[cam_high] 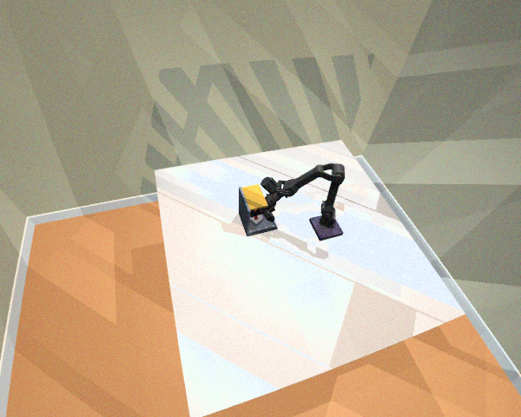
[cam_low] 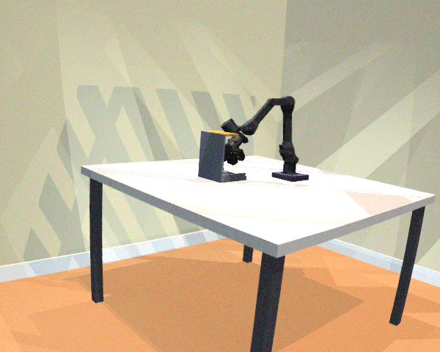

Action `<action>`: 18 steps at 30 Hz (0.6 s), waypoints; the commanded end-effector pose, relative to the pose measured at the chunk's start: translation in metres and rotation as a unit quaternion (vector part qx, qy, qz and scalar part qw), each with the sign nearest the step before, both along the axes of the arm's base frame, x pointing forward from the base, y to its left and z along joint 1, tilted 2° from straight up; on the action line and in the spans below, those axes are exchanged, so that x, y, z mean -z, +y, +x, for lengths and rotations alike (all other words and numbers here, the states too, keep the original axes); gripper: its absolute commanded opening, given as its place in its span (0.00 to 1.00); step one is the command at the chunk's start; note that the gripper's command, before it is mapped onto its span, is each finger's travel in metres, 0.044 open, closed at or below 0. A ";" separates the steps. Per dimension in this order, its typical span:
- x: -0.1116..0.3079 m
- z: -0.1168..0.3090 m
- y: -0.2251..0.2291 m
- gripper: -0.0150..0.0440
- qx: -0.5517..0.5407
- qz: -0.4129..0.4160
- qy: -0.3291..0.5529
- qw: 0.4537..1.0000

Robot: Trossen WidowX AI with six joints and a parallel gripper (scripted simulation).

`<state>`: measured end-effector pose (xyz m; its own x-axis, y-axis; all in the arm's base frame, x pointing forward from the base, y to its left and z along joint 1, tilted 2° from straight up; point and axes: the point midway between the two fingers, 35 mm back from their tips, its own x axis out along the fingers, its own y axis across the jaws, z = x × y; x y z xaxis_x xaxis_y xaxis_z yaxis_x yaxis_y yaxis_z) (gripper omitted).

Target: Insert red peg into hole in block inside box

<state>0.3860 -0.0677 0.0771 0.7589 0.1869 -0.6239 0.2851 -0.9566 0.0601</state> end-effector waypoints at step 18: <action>0.008 0.000 0.000 0.39 0.000 0.001 0.002 1.000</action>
